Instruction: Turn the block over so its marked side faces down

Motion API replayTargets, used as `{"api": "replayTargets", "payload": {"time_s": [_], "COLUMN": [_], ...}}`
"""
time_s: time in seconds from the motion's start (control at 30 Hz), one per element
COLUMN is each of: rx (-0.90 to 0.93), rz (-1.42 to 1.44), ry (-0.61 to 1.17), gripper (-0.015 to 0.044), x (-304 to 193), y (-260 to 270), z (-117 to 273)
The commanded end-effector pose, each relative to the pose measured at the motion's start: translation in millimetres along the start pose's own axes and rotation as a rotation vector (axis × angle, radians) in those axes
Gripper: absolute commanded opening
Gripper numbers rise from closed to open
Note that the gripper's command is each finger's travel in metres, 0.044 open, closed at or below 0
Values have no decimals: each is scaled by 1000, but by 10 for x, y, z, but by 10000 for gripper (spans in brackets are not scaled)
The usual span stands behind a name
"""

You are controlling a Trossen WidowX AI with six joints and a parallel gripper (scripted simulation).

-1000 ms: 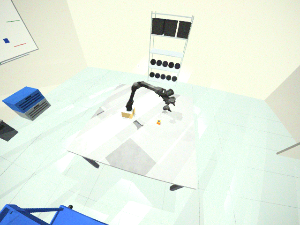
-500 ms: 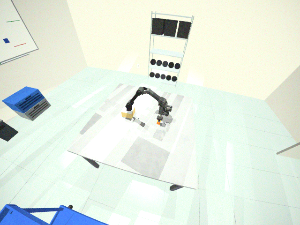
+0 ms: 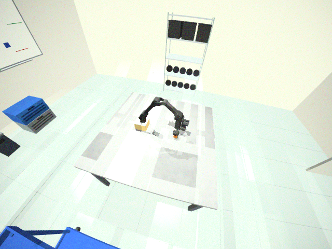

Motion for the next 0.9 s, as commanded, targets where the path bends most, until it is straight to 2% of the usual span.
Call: {"api": "replayTargets", "payload": {"time_s": [0.0,0.77,0.87], "rx": [4,4,4], "rz": [5,5,5], "ry": [4,4,4], "gripper": [440,440,361], "x": [-7,-10,-10], "y": [1,2,2], "z": [-85,-412,-412]}}
Point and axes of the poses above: the point midway between the two fingers, 35 mm back from their tips, its own z axis back along the fingers, its own y axis across the jaws, x = y × z, the point moved 10 cm from there along z, back along the fingers, and after that the axes turned 11 degrees about -z, right-handed, at the moved point
